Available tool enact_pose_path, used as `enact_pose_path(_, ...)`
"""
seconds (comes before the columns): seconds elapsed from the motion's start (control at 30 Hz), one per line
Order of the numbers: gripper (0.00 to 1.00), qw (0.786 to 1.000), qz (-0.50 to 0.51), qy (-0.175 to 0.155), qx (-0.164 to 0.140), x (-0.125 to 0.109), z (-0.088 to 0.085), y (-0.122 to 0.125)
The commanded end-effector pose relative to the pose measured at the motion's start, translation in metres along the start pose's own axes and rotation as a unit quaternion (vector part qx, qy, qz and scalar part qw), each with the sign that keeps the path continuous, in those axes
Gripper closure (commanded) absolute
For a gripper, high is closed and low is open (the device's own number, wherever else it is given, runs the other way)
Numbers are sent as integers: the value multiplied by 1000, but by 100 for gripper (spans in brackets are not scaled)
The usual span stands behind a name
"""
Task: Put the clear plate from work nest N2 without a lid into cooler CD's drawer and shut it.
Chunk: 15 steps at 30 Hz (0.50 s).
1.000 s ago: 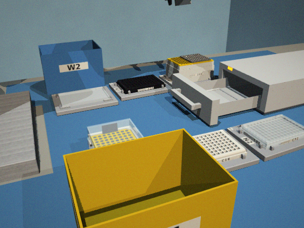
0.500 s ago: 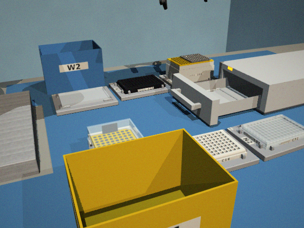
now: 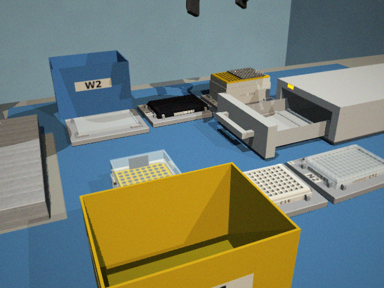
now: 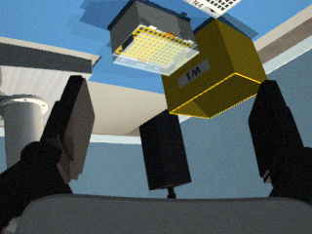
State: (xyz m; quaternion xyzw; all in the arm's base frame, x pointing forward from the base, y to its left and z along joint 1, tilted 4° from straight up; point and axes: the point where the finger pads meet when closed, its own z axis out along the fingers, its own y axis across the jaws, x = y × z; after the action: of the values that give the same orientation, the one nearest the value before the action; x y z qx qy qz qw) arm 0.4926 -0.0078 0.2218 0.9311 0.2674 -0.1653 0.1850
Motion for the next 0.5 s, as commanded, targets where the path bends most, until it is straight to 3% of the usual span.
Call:
enact_pose_path(0.0,0,996,63,52,27,-11,3,-6)
enact_pose_path(0.2,0,989,112,75,53,-20,7,-12)
enact_pose_path(0.47,0,964,213,117,107,-37,14,-23)
